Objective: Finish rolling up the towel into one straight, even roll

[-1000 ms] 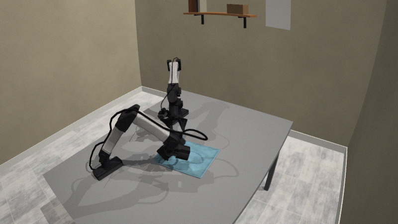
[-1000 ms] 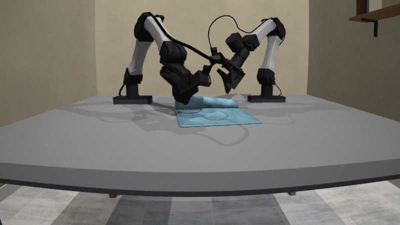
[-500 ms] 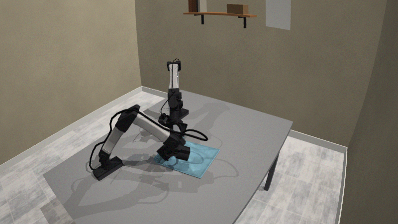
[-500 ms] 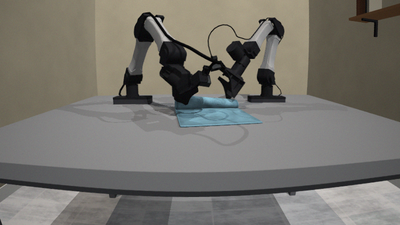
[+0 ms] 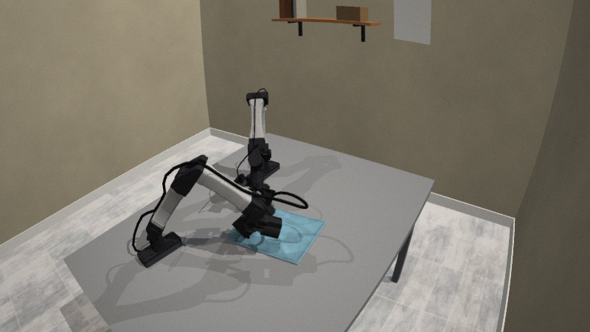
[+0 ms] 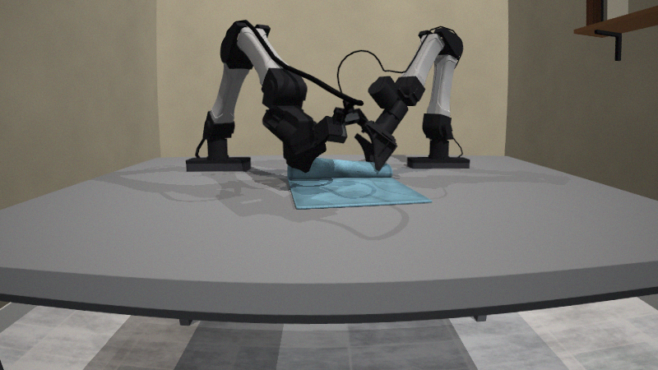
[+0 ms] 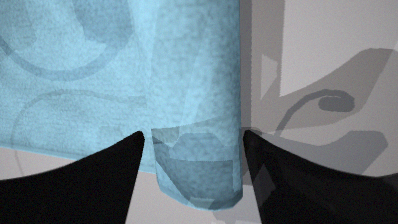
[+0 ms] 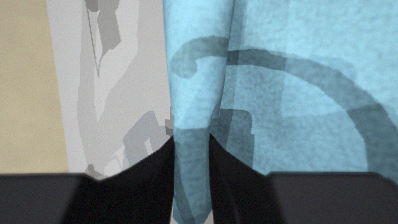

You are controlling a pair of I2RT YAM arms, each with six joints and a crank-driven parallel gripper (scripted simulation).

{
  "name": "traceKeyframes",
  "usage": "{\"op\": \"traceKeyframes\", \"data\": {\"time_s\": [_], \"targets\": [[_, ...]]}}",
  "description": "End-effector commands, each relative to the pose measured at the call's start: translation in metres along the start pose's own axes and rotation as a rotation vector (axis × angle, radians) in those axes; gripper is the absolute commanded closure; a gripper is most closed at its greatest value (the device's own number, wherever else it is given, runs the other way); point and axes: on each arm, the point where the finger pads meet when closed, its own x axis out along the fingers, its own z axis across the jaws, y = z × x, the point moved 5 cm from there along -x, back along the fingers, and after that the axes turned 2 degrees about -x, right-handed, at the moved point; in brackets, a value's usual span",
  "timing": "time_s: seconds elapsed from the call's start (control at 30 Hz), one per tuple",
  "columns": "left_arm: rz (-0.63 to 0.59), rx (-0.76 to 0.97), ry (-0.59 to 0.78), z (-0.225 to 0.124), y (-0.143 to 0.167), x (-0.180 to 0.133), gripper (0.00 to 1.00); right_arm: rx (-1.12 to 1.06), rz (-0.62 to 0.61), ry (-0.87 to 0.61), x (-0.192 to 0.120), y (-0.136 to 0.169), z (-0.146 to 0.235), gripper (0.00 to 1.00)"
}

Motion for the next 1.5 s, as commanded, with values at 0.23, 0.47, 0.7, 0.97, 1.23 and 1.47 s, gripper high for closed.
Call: {"op": "traceKeyframes", "data": {"time_s": [0.23, 0.47, 0.7, 0.97, 1.23, 1.47], "targets": [[-0.028, -0.002, -0.023, 0.0053, -0.0108, 0.0021, 0.53, 0.004, -0.003, -0.013, 0.0011, 0.0001, -0.002, 0.77], [-0.028, -0.002, -0.023, 0.0053, -0.0108, 0.0021, 0.62, 0.004, -0.003, -0.013, 0.0011, 0.0001, -0.002, 0.77], [-0.028, -0.002, -0.023, 0.0053, -0.0108, 0.0021, 0.66, 0.004, -0.003, -0.013, 0.0011, 0.0001, -0.002, 0.77], [-0.028, -0.002, -0.023, 0.0053, -0.0108, 0.0021, 0.67, 0.004, -0.003, -0.013, -0.0001, -0.0009, -0.0005, 0.6], [-0.028, -0.002, -0.023, 0.0053, -0.0108, 0.0021, 0.67, 0.004, -0.003, -0.013, -0.004, -0.0039, 0.0041, 0.36], [-0.027, -0.005, -0.019, 0.0055, -0.0108, 0.002, 0.67, 0.004, -0.003, -0.013, -0.0082, -0.0053, 0.0062, 0.15]]}}
